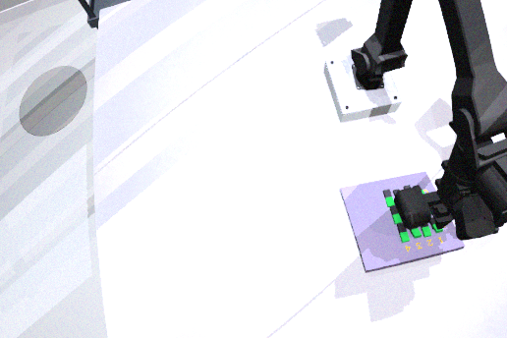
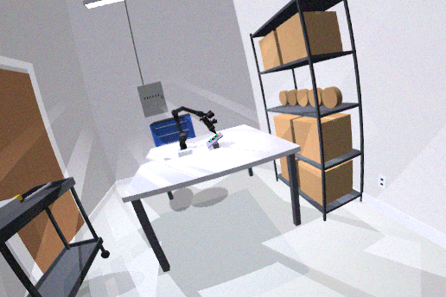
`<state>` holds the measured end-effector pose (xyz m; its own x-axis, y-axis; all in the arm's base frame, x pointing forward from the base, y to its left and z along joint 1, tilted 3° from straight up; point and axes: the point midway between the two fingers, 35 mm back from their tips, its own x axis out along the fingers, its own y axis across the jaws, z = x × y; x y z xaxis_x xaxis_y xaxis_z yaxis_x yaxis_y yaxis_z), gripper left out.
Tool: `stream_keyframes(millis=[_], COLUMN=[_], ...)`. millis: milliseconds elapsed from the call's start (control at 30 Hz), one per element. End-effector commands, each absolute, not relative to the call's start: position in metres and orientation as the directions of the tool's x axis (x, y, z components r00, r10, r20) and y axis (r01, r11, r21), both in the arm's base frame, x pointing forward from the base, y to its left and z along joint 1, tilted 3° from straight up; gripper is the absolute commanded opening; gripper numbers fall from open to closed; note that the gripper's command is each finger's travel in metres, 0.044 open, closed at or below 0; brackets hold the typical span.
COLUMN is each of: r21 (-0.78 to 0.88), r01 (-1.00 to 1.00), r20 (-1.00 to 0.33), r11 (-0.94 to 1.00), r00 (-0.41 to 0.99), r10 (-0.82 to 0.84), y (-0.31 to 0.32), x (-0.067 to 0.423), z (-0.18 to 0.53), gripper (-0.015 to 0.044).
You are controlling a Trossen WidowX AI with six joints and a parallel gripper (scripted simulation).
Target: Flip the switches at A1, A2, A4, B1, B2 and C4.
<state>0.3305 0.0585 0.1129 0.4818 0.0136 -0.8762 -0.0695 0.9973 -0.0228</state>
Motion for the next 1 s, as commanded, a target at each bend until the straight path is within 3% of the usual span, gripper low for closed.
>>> stream_keyframes(millis=[0,967], r21=[-0.02,-0.02], r01=[-0.074,-0.074], r20=[-0.879,-0.878], r11=[0.997,0.997], r00=[0.477,0.477], r10=[0.018,0.018], y=[0.0592,0.0593], x=[0.3309,0.3328], z=[0.1106,0.1073], gripper=[0.0,0.0])
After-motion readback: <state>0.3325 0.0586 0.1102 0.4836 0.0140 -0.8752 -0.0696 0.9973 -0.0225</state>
